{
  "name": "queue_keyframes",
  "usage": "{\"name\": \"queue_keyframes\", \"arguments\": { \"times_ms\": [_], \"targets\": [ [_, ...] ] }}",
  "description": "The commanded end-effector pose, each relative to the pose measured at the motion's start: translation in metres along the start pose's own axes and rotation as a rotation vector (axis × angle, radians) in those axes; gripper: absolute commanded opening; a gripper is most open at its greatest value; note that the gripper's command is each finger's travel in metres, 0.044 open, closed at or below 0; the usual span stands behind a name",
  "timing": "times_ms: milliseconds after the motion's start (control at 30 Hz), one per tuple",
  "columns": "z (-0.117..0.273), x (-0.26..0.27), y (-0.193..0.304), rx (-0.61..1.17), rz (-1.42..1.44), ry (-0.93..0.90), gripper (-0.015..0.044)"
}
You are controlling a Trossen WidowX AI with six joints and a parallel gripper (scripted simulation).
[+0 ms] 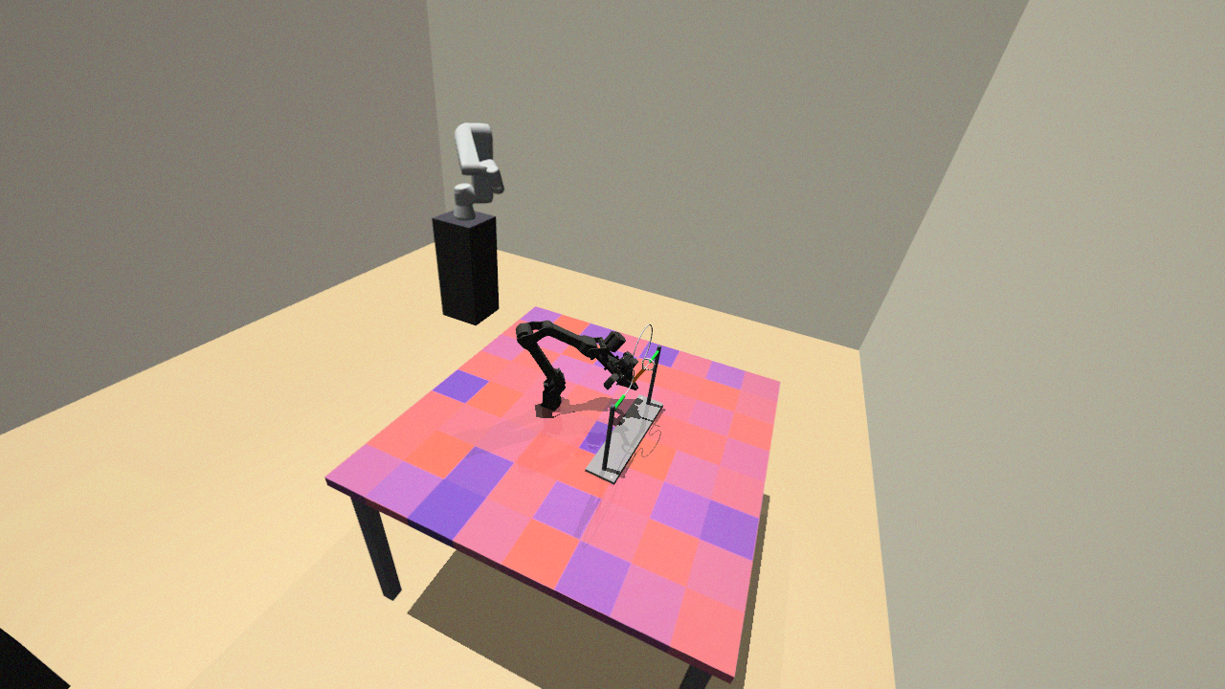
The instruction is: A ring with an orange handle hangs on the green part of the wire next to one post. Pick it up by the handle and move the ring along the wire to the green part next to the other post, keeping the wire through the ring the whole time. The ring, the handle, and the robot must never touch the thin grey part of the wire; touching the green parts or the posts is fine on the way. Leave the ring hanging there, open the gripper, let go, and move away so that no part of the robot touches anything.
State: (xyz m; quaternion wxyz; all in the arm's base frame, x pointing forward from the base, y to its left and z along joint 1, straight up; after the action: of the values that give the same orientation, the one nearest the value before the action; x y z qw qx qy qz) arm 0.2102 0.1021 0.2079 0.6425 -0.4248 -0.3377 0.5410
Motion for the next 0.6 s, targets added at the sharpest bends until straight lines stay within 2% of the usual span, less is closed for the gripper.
{"name": "queue_keyframes", "arguments": {
  "times_ms": [0,567],
  "targets": [
    [0.0,0.005,-0.002,-0.002,-0.007,0.001,-0.015],
    [0.002,0.022,-0.001,-0.003,-0.009,0.001,-0.015]
  ]
}}
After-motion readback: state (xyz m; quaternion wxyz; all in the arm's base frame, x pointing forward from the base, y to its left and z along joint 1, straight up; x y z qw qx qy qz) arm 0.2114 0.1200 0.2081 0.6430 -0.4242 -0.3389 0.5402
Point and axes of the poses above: the point midway between the two fingers, 35 mm back from their tips, its own z axis back along the fingers, its own x axis across the jaws, y = z × x, the point moved 9 cm from there along z, back along the fingers, and after that the axes turned 1 degree about -z, right-handed, at the moved point
